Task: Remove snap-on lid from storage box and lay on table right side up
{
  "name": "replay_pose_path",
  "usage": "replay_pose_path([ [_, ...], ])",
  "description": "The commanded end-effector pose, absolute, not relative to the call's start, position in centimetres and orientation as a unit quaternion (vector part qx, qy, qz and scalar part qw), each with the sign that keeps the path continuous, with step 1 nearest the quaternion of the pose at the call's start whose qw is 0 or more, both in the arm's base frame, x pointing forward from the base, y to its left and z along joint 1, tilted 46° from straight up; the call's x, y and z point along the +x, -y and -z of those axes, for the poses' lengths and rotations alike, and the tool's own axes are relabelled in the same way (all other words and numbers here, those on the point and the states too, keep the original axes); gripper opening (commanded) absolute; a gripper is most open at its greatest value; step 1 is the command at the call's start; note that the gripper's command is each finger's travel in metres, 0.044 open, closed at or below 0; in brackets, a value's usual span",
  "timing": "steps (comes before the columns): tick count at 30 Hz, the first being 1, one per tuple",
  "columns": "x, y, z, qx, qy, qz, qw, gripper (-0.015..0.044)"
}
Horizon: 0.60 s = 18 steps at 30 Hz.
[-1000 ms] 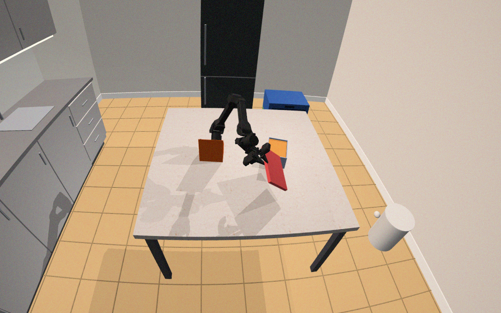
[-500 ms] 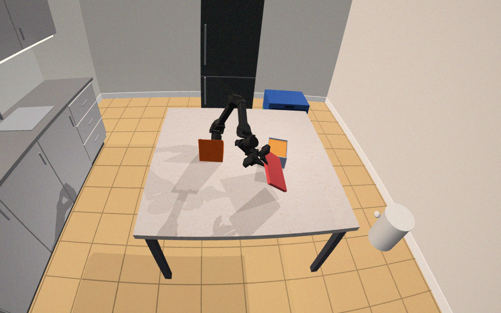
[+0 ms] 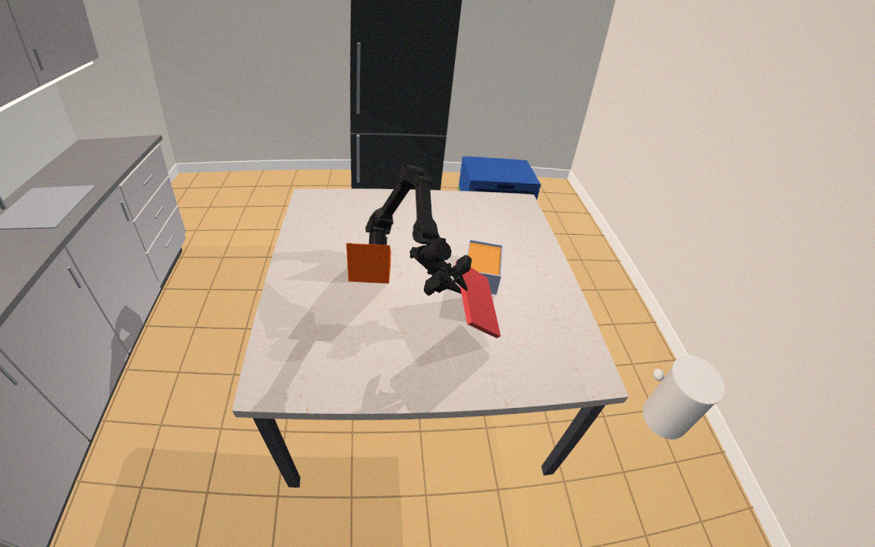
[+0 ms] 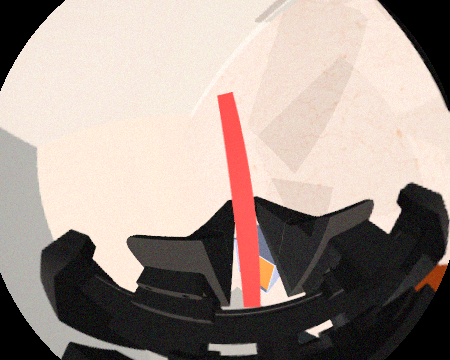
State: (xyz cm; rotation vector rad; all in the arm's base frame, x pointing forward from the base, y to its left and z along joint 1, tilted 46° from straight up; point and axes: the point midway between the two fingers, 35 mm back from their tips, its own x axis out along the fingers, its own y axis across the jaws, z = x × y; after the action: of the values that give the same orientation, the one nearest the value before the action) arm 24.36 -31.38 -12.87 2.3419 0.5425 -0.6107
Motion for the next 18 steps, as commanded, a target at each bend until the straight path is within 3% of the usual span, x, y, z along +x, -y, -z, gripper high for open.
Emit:
replay_pose_path([
  [1, 24.42, 31.06, 13.13, 0.895, -0.206, 0.230, 0.322, 0.0000],
  [18, 24.60, 30.11, 14.11, 0.895, -0.205, 0.230, 0.322, 0.0000],
])
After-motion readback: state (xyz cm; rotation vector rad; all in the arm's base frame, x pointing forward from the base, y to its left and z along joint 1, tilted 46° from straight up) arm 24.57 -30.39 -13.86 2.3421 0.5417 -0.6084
